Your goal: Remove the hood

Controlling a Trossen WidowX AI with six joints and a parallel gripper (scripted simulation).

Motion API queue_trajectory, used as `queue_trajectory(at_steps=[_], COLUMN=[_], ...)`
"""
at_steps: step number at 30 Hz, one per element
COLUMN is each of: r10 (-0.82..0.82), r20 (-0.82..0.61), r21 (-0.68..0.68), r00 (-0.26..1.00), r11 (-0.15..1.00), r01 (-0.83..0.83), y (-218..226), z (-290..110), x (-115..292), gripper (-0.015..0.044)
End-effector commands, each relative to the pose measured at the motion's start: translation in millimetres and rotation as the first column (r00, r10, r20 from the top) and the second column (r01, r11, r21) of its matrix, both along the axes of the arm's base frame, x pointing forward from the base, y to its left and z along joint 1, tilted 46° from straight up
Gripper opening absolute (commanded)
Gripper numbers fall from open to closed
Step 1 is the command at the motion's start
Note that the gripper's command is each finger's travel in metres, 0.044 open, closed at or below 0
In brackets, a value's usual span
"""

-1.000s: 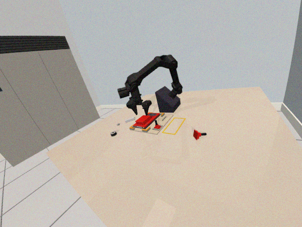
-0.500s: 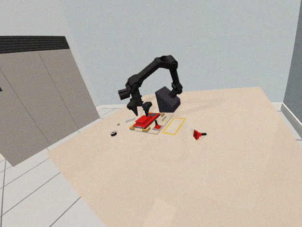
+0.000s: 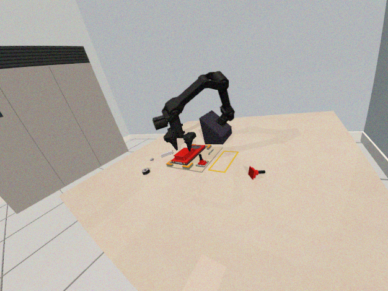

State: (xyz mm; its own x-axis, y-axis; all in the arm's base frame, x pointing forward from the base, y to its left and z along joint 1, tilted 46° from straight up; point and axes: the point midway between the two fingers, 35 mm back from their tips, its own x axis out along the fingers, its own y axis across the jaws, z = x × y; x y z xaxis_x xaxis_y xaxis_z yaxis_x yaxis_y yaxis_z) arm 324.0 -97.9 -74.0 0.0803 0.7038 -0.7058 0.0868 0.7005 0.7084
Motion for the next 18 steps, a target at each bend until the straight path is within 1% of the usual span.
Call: queue_trajectory(at_steps=[1,18], r10=[-0.005,-0.005], r20=[0.000,0.000], r21=[0.005,0.005], r00=[1.000,1.000], r11=[1.000,1.000], r01=[0.005,0.005], y=[2.7,7.8], z=[-1.7,-6.8], x=[0.4,1.1], gripper=[0.0440,0.0440])
